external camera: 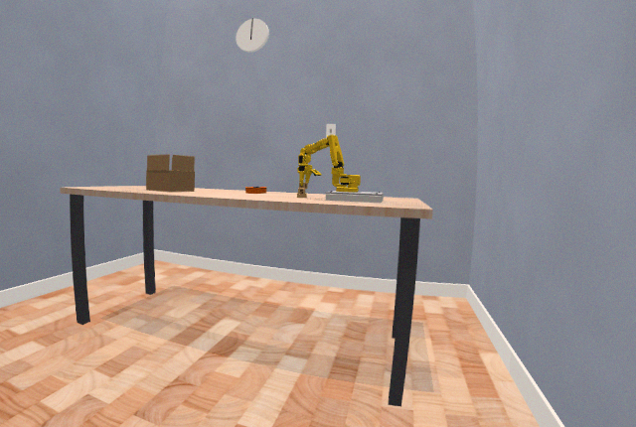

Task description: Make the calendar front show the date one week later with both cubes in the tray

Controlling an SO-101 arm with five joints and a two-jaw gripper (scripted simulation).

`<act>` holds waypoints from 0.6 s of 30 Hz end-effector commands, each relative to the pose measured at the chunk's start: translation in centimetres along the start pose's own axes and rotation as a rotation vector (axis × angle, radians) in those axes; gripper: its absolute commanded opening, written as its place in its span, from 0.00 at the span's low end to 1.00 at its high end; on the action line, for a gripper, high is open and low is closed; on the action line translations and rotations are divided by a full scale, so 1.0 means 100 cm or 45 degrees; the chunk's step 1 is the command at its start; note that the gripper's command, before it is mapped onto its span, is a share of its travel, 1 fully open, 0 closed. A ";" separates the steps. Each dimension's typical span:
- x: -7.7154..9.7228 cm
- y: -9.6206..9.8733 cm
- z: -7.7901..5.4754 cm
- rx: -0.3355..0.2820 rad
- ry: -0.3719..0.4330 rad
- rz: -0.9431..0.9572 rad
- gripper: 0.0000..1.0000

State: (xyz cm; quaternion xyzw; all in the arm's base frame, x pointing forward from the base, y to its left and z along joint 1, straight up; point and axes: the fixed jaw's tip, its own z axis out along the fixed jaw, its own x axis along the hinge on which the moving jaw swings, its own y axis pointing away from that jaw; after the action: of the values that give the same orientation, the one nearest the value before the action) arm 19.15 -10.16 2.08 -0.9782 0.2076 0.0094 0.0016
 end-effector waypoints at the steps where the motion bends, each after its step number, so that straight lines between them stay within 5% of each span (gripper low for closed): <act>1: 0.000 0.001 -0.001 0.001 0.013 -0.004 0.00; 18: 0.000 0.001 0.005 0.001 0.013 -0.004 0.00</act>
State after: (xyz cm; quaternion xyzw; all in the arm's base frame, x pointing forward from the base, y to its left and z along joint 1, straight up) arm 19.20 -10.19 1.77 -0.9782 0.2076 0.0051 0.0005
